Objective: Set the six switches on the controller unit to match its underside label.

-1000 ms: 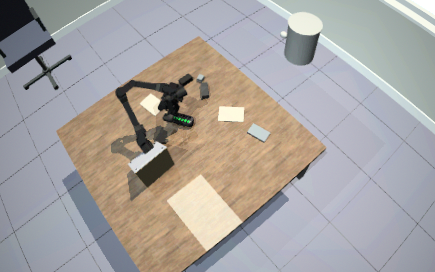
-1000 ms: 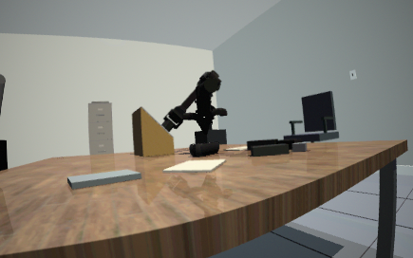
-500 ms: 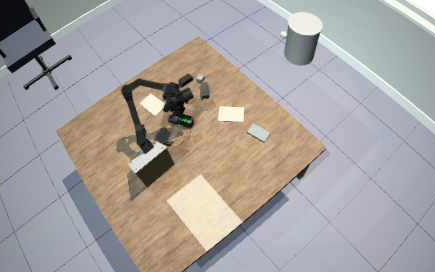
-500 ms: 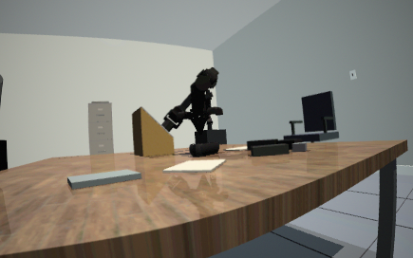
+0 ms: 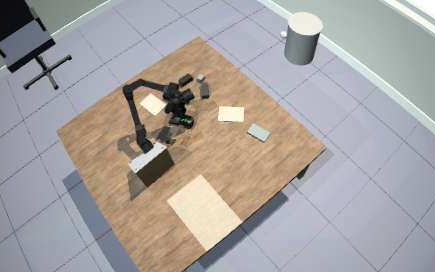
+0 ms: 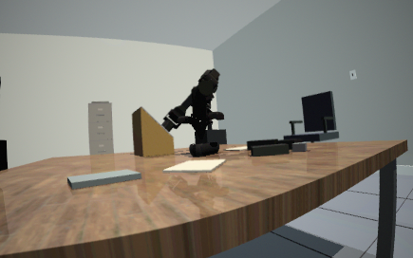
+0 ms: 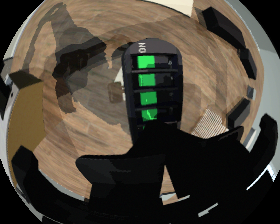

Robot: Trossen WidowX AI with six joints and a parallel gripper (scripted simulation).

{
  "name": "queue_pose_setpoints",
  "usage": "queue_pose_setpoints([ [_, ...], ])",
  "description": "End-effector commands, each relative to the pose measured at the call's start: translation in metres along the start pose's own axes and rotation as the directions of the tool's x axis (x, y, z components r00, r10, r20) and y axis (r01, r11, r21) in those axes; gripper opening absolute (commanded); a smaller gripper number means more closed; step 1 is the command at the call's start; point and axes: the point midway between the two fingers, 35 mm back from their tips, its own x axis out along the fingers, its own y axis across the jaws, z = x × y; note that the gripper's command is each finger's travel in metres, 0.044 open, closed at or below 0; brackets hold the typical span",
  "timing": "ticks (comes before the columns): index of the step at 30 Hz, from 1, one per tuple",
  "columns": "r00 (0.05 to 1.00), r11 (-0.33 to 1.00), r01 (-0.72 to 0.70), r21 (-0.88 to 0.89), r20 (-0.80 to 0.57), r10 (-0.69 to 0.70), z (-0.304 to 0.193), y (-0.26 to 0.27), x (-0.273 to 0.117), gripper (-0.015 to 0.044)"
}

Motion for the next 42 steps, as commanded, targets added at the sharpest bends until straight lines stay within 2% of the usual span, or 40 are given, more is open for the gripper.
queue_pose_setpoints([
  [1,1.000,1.000,0.001,0.011,0.005,-0.001,0.000,0.002,0.007,0.0000],
  [24,1.000,1.000,0.002,0.011,0.006,-0.002,0.001,0.002,0.022,0.0000],
  [30,1.000,1.000,0.001,0.011,0.004,-0.001,0.000,0.002,-0.022,0.0000],
  [42,1.000,1.000,0.001,0.022,0.004,-0.001,-0.019,0.004,-0.022,0.0000],
])
